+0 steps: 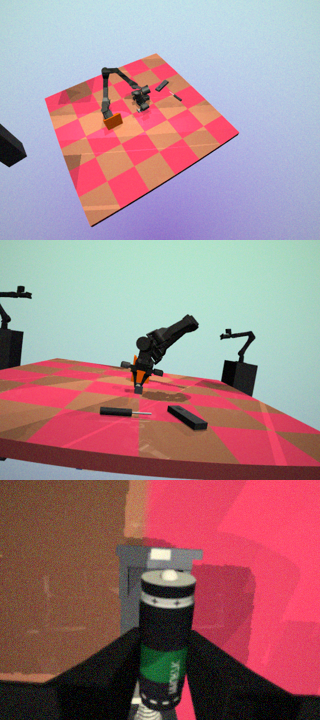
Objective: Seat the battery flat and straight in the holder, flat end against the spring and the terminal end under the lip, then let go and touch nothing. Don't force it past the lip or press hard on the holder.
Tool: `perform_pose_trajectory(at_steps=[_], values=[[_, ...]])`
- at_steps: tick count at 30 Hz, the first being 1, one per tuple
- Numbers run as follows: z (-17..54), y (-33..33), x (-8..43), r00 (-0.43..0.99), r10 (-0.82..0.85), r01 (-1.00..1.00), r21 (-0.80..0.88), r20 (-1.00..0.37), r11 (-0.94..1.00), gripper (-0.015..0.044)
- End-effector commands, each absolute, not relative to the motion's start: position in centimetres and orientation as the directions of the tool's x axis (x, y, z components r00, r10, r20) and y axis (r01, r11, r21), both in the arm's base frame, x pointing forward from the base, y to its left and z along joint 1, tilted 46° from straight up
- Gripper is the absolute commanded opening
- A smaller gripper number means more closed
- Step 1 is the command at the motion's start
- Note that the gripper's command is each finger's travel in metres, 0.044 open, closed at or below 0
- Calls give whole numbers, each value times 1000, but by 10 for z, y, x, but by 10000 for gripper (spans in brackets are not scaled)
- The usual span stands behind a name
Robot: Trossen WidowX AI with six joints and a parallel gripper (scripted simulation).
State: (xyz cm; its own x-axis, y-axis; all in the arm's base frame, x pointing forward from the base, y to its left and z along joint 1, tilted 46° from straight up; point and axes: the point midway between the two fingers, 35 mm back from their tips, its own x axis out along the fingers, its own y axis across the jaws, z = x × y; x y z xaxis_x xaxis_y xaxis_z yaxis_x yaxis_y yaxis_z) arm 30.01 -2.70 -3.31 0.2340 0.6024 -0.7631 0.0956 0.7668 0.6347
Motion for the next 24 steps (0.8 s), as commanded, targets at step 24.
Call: perform_pose_trajectory(at_steps=[24], values=[[-33,-19,296,50,627,95,628,-778,772,74]])
